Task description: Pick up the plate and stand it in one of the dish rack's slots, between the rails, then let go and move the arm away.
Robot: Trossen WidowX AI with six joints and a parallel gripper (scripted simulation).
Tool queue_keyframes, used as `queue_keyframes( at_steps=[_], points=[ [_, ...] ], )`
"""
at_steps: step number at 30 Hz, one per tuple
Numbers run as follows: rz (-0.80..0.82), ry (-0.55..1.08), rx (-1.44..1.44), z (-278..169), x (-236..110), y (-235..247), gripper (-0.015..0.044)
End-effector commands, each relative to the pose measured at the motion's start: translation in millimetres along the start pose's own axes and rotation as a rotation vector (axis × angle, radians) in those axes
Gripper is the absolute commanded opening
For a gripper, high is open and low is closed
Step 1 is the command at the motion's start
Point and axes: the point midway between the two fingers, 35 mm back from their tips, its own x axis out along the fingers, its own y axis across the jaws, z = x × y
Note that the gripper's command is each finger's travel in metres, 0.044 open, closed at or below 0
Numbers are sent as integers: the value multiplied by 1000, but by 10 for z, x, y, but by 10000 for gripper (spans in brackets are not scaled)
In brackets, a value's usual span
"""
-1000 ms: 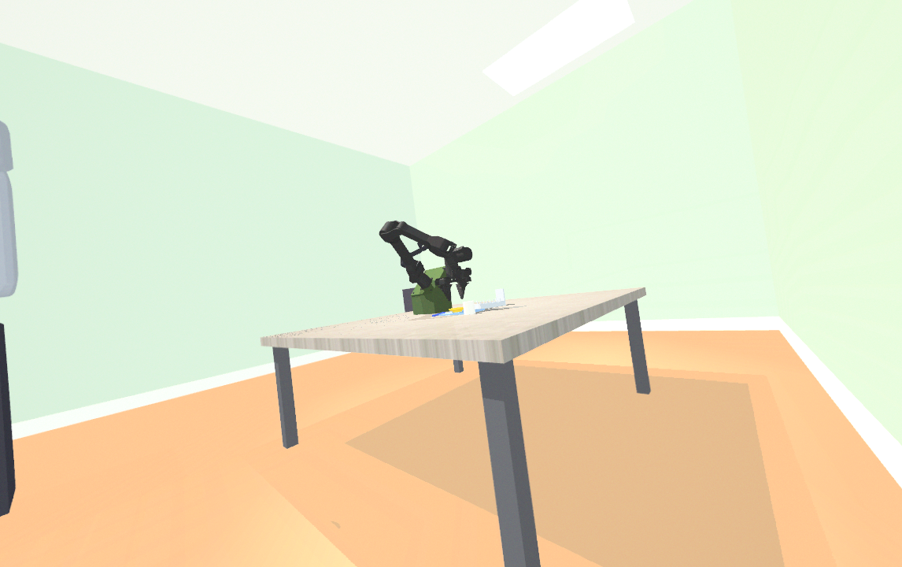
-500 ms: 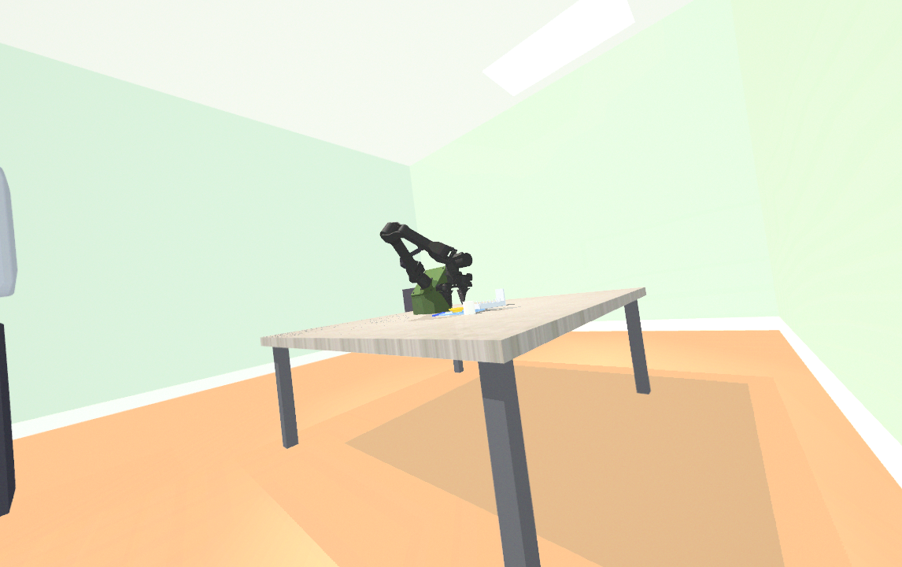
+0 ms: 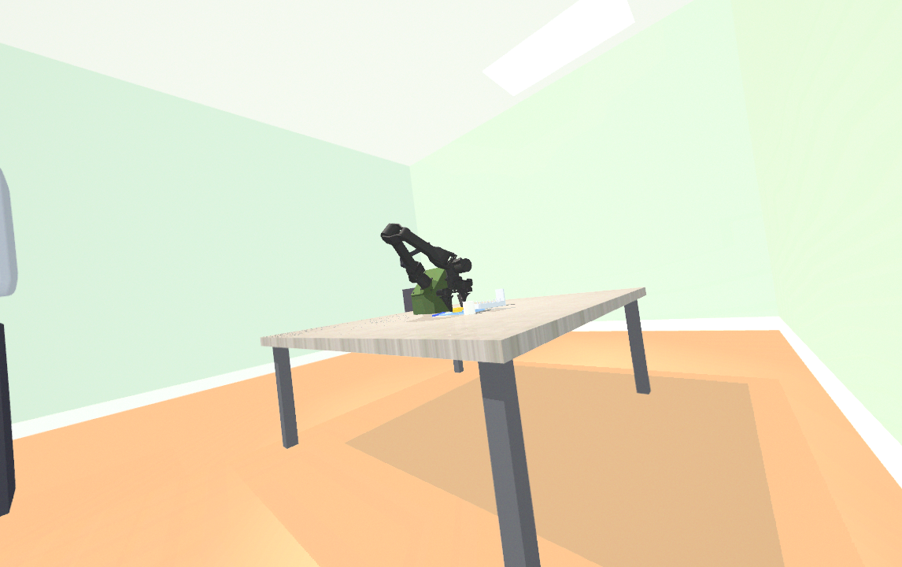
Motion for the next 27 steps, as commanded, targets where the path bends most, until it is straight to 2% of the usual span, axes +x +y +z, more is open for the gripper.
queue_keyframes(
  at_steps=[1,6,17,20,27],
  points=[
    [-2,4,-8,-16,31,6,383],
    [-2,4,-8,-16,31,6,383],
    [-2,4,-8,-16,31,6,309],
    [0,4,-8,-4,2,10,231],
    [17,-2,-8,95,-325,52,47]
  ],
)
